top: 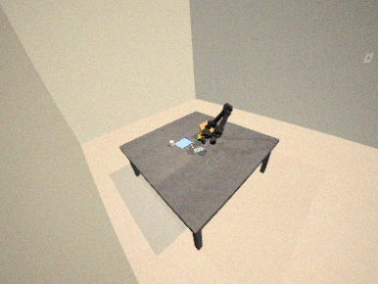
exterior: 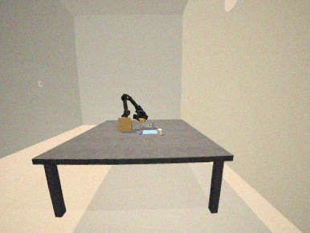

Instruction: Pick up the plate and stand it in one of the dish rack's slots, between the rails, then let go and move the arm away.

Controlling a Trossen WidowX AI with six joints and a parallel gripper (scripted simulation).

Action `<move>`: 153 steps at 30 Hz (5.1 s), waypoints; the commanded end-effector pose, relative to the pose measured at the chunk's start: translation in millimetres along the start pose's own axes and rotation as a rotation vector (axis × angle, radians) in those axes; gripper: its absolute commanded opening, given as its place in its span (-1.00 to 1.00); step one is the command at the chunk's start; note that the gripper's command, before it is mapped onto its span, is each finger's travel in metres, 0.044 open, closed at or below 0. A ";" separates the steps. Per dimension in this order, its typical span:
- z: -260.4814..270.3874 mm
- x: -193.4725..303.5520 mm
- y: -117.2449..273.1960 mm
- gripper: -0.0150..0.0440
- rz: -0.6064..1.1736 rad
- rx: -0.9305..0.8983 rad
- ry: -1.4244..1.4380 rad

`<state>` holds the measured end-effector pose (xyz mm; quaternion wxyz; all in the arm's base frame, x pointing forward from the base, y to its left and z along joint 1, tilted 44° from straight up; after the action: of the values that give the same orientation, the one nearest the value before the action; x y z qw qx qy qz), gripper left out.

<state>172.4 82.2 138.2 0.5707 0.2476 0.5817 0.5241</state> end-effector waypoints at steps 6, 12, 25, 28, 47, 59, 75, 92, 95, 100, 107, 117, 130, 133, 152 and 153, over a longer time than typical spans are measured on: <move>-5.5 14.5 1.8 -0.49 -0.121 -0.159 0.044; -9.0 24.2 4.2 -0.49 -0.186 -0.269 0.067; -20.1 43.4 12.3 -0.49 -0.298 -0.524 0.089; -23.5 47.4 14.5 -0.49 -0.318 -0.585 0.089; -35.9 58.4 22.4 -0.49 -0.364 -0.784 0.074; -24.4 74.1 7.7 -0.49 -0.361 -0.778 0.077; -8.3 75.2 -6.9 -0.49 -0.349 -0.796 0.048; -1.7 69.8 -18.1 -0.49 -0.341 -0.813 0.016; -1.7 69.8 -18.1 -0.49 -0.341 -0.813 0.016; -0.5 85.0 -25.7 -0.49 -0.337 -0.820 0.003; -2.0 81.7 -24.5 -0.49 -0.331 -0.816 0.015; -1.7 82.2 -24.9 -0.31 -0.332 -0.816 0.013; -1.7 82.2 -24.9 0.84 -0.332 -0.816 0.013; -1.7 82.2 -24.9 0.86 -0.332 -0.816 0.013; 2.0 0.6 18.9 0.86 -0.354 -0.784 0.057; 0.8 -5.9 21.9 0.86 -0.359 -0.784 0.061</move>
<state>169.2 100.1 142.8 0.6886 -0.1019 0.3877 0.6043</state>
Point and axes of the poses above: the point midway between the two fingers, 35 mm back from their tips, its own y axis back along the fingers, its own z axis across the jaws, x = y × z, the point moved 8 cm from there along y, back along the fingers, and after that the axes turned 1 degree about -y, right-handed, at the moved point
